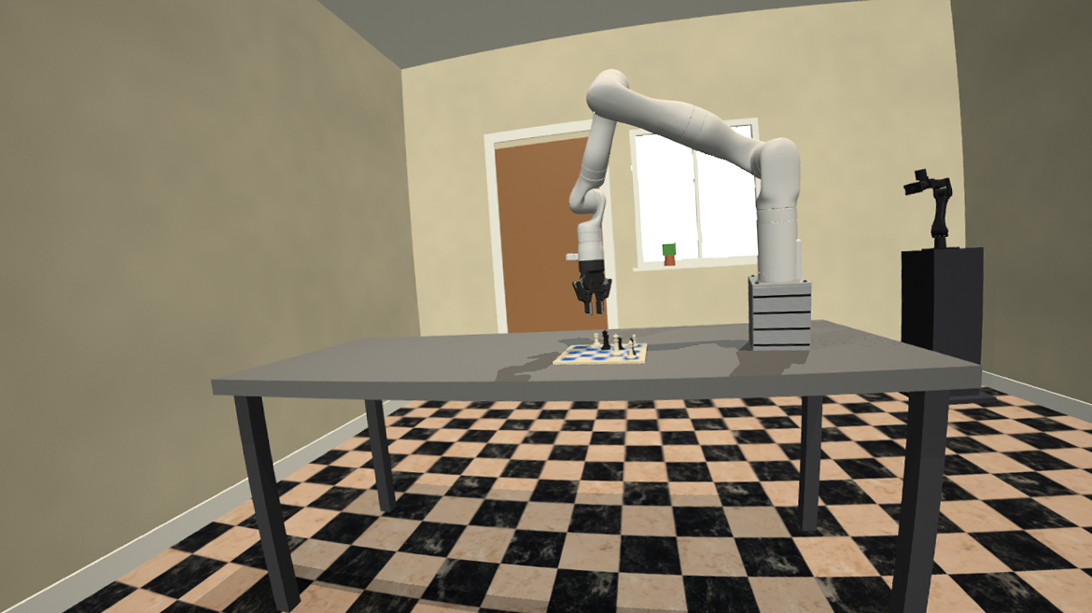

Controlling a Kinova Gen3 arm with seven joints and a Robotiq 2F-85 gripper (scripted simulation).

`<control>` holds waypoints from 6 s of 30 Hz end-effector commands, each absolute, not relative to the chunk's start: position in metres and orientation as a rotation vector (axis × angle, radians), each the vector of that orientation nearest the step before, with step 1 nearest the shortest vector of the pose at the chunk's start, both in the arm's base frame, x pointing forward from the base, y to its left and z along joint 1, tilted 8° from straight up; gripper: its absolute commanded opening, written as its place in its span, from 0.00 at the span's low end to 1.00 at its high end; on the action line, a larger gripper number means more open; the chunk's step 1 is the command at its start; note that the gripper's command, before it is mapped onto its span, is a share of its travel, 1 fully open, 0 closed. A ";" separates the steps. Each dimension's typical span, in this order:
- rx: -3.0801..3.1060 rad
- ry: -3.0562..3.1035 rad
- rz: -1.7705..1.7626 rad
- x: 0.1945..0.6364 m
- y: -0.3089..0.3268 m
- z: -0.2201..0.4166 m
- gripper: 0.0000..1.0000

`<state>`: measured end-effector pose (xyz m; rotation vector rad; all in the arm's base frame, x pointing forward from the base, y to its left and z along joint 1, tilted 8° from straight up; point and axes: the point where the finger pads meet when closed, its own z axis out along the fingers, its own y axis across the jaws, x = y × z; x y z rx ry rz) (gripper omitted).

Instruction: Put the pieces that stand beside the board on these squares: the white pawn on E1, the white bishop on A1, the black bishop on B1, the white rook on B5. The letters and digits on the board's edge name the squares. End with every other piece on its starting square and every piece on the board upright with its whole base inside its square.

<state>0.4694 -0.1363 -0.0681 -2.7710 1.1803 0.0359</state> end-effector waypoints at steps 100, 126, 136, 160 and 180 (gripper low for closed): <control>-2.771 1.182 0.037 0.470 -0.132 -0.116 0.37; -2.771 1.182 0.037 0.470 -0.132 -0.116 0.37; -2.771 1.182 0.037 0.470 -0.132 -0.116 0.37; -2.771 1.182 0.037 0.471 -0.128 -0.141 0.37; -2.771 1.182 0.037 0.471 -0.128 -0.147 0.37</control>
